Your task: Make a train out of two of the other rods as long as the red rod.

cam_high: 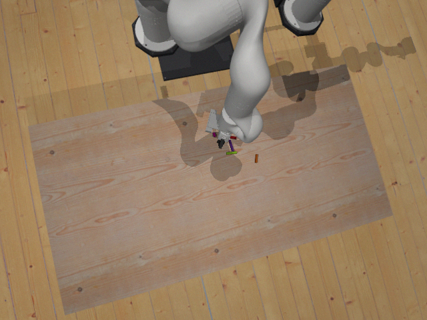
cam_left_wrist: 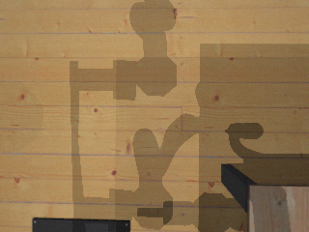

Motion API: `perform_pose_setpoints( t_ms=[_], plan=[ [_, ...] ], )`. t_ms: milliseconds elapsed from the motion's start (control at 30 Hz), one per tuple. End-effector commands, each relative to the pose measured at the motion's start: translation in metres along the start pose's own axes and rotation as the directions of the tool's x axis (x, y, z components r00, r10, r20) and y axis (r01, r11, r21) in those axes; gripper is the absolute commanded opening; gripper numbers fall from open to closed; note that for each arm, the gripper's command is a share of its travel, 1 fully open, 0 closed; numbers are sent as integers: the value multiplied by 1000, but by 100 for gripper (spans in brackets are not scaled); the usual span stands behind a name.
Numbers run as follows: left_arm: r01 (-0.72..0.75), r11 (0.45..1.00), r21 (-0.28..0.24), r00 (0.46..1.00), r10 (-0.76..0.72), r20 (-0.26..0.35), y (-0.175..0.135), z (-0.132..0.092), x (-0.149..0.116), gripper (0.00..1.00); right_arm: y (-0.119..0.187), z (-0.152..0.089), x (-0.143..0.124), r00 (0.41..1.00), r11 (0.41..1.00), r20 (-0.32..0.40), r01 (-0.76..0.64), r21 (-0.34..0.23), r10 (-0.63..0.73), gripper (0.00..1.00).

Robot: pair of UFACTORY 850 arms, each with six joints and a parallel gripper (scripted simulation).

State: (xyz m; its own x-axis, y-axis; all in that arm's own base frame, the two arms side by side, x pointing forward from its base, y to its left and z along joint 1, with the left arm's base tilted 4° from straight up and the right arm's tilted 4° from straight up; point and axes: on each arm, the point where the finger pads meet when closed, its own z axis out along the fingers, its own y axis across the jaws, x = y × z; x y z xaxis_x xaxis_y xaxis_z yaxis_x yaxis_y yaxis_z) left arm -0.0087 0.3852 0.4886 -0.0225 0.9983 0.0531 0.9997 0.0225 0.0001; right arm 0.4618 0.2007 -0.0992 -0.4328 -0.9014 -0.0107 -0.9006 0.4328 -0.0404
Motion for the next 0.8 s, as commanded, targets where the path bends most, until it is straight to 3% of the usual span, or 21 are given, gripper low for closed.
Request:
perform_pose_setpoints(
  t_ms=[0,267,333,400,767],
  plan=[
    [0,1000,0,1000,0,-2,0,-1,0,100,-3,1,-7,986,986,16,-166,-2,166,100],
    [0,1000,0,1000,0,-2,0,-1,0,100,-5,3,-16,926,927,21,-376,-18,376,100],
    [0,1000,0,1000,0,-2,0,-1,0,100,-5,3,-16,926,927,21,-376,-18,376,100],
    [0,1000,0,1000,0,-2,0,-1,0,100,-7,4,-19,884,884,20,-467,-25,468,100],
    [0,1000,0,1000,0,-2,0,-1,0,100,-11,6,-28,713,713,9,-700,-40,701,100]
  ],
)
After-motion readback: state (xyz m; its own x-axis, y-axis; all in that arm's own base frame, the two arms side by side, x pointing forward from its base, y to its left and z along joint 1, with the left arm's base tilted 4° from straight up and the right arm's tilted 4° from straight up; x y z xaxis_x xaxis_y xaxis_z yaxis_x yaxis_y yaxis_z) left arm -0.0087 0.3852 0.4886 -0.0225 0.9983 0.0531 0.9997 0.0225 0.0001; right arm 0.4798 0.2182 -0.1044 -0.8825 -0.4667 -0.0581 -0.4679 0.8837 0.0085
